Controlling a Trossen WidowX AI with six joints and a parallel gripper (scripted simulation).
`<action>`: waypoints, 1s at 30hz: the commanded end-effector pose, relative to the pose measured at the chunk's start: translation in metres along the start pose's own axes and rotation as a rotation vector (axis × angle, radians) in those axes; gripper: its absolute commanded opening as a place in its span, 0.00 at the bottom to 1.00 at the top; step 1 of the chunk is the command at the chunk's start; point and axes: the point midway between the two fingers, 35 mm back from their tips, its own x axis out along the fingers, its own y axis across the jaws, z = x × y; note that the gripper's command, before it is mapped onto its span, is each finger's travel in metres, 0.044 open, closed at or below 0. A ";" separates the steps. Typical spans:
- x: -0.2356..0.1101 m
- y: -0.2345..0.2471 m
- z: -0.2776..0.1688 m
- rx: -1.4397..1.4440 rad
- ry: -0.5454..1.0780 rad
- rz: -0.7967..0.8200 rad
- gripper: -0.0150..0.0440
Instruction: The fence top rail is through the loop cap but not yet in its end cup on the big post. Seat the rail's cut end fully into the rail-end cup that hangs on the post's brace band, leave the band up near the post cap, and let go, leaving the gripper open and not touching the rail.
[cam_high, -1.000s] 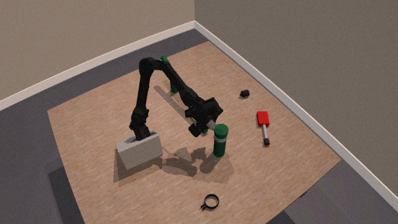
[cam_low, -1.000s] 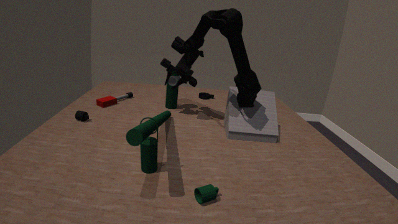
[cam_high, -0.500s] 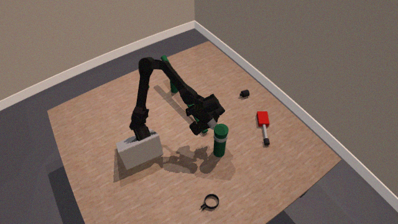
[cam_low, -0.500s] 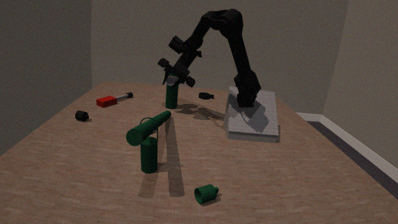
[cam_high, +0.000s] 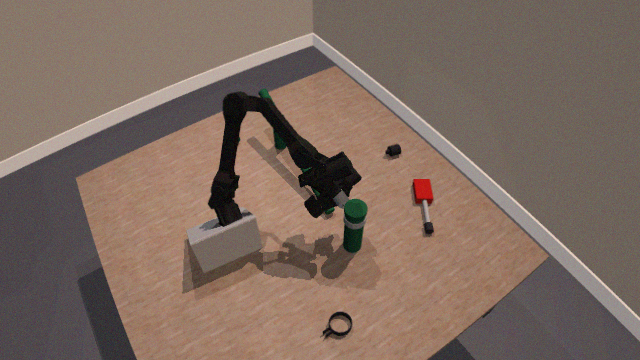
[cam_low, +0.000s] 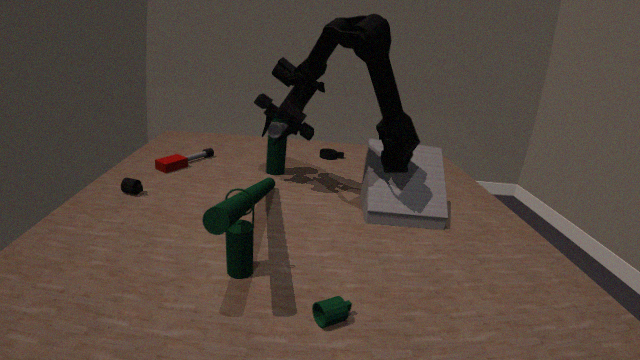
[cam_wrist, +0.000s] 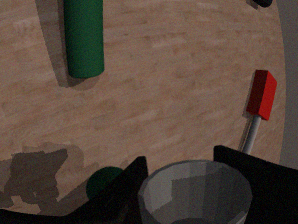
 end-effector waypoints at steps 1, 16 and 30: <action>0.000 0.000 0.000 0.001 0.000 0.000 0.25; 0.000 0.000 0.000 0.001 0.000 0.000 0.65; -0.028 -0.018 0.032 0.013 0.007 0.002 1.00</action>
